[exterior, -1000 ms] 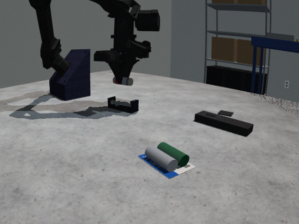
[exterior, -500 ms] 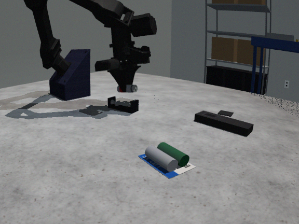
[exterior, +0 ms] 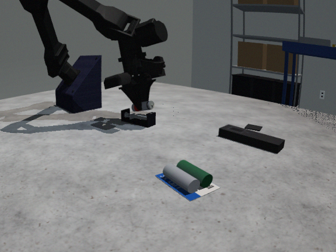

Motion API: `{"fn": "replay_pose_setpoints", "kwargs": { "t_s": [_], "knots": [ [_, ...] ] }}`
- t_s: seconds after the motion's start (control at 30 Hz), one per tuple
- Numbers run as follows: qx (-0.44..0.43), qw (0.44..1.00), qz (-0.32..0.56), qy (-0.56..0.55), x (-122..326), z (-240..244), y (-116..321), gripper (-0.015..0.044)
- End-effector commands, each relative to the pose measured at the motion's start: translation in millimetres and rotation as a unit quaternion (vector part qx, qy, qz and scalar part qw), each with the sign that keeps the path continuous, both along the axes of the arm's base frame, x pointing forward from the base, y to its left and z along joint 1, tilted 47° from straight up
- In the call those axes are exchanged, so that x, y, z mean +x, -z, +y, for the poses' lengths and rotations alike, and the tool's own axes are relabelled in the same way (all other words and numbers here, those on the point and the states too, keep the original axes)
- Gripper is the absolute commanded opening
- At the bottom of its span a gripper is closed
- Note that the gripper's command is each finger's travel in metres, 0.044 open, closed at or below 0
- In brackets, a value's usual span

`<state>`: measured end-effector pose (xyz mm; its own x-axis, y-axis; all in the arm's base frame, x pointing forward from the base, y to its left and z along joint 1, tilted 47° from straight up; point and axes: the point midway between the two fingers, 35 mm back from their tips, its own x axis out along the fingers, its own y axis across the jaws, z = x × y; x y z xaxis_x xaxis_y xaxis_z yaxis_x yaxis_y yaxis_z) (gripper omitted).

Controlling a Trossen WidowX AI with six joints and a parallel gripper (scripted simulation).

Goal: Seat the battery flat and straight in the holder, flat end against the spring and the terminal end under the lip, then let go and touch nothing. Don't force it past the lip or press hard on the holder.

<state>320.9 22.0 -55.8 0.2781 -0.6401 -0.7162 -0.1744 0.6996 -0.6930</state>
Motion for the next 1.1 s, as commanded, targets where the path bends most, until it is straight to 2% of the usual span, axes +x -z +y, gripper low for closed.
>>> {"fn": "replay_pose_setpoints", "kwargs": {
  "t_s": [0.0,1.07],
  "knots": [
    [0.001,1.0,-0.006,-0.008,0,-2,1,0.0072],
    [0.023,0.995,-0.063,-0.072,-6,-12,12,0.0072]
  ]
}}
